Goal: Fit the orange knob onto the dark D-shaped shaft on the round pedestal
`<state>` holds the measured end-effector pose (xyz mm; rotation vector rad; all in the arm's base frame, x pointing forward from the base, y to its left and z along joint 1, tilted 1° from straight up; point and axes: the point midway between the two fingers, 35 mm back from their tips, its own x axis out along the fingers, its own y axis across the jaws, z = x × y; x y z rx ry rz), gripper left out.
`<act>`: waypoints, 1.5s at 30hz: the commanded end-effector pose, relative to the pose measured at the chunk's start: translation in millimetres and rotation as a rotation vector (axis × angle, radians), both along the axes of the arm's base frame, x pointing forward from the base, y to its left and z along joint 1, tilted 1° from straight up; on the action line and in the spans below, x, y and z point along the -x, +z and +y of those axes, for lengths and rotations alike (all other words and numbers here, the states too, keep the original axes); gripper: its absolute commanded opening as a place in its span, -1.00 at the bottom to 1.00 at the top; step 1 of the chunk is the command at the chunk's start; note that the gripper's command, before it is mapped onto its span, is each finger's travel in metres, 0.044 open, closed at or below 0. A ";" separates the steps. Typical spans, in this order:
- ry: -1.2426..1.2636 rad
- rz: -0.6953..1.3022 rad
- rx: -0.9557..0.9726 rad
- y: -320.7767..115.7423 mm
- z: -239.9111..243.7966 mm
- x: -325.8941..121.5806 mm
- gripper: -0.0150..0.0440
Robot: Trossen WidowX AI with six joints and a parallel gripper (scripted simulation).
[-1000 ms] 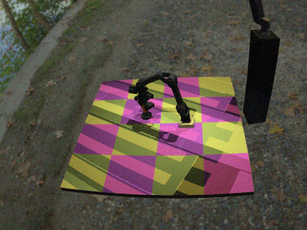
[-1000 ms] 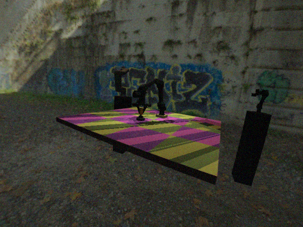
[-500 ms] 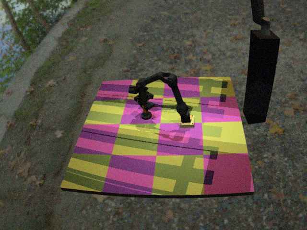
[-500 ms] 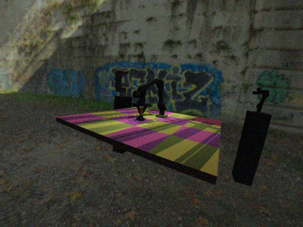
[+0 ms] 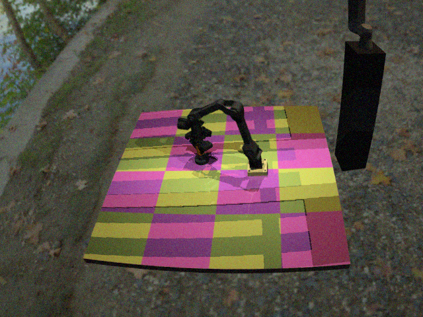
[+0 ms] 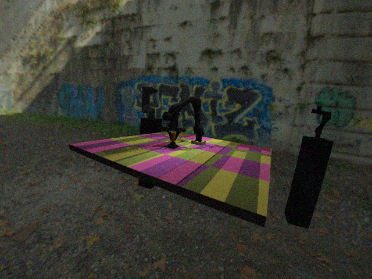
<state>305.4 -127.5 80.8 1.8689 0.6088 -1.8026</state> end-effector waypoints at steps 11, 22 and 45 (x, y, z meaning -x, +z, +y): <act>0.003 0.001 0.003 -12.1 -0.2 1.3 -0.49; 0.001 -0.004 -0.001 -11.8 0.3 0.1 -0.49; 0.001 -0.004 -0.001 -11.8 0.3 0.1 1.00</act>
